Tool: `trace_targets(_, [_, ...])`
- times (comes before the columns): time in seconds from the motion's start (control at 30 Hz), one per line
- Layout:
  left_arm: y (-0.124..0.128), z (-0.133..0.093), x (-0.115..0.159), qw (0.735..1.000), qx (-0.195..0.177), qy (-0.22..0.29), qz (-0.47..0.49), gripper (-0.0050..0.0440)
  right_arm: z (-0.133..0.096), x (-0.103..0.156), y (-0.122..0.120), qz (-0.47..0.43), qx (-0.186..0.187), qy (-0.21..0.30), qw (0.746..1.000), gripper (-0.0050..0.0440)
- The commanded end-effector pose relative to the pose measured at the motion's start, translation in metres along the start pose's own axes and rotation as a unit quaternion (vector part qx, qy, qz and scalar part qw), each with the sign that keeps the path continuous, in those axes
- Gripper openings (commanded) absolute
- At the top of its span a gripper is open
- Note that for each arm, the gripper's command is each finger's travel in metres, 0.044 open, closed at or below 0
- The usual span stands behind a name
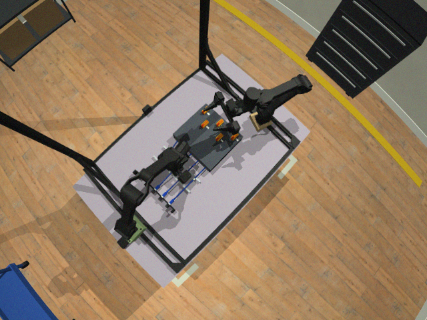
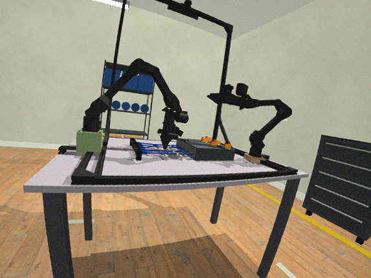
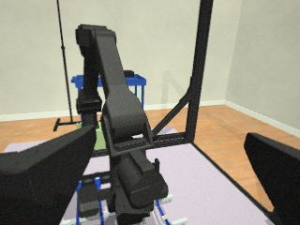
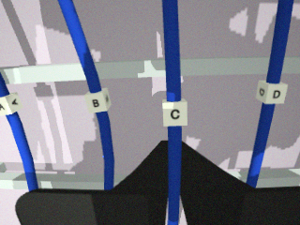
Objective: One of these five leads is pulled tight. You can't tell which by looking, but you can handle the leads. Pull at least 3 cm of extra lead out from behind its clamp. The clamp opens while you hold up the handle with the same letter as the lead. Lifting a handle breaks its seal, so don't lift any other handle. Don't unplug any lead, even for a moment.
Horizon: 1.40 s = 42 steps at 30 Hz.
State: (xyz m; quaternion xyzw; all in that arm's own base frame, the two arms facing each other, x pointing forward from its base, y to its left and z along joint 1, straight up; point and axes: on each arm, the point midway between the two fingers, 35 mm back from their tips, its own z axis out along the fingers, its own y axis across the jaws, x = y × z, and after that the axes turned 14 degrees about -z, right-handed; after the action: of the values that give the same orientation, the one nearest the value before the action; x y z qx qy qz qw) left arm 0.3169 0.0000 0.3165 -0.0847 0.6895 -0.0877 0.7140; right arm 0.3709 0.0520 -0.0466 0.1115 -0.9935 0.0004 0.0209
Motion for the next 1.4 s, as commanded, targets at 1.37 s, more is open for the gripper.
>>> trace_targets(1.37, [-0.002, -0.001, -0.007, 1.0, 0.002, -0.008, 0.0, 0.044, 0.009, -0.001, 0.0, 0.0, 0.0, 0.0, 1.0, -0.005])
